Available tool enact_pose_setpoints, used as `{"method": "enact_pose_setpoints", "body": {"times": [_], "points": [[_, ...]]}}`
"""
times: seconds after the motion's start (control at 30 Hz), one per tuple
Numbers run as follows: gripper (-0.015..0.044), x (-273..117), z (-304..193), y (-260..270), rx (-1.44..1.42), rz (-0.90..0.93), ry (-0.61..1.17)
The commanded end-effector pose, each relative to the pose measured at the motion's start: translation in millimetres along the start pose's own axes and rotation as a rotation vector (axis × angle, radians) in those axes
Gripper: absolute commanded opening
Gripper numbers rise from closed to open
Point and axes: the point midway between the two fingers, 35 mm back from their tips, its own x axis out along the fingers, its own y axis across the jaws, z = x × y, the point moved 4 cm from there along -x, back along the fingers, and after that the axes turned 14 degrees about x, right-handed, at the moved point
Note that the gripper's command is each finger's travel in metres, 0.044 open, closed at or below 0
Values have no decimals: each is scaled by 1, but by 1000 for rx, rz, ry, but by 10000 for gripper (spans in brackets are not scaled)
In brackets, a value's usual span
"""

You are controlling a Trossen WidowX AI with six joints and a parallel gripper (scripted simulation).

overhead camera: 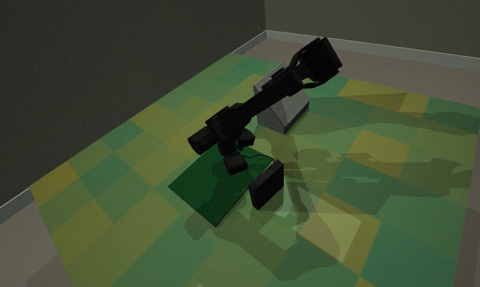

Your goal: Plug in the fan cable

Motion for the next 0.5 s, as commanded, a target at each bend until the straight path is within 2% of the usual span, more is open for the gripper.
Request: {"method": "enact_pose_setpoints", "body": {"times": [0.0,0.17,0.47], "points": [[0,4,1,0,3,-3,-7],[0,7,1,0,3,-3,-7],[236,4,0,0,0,0,0]]}}
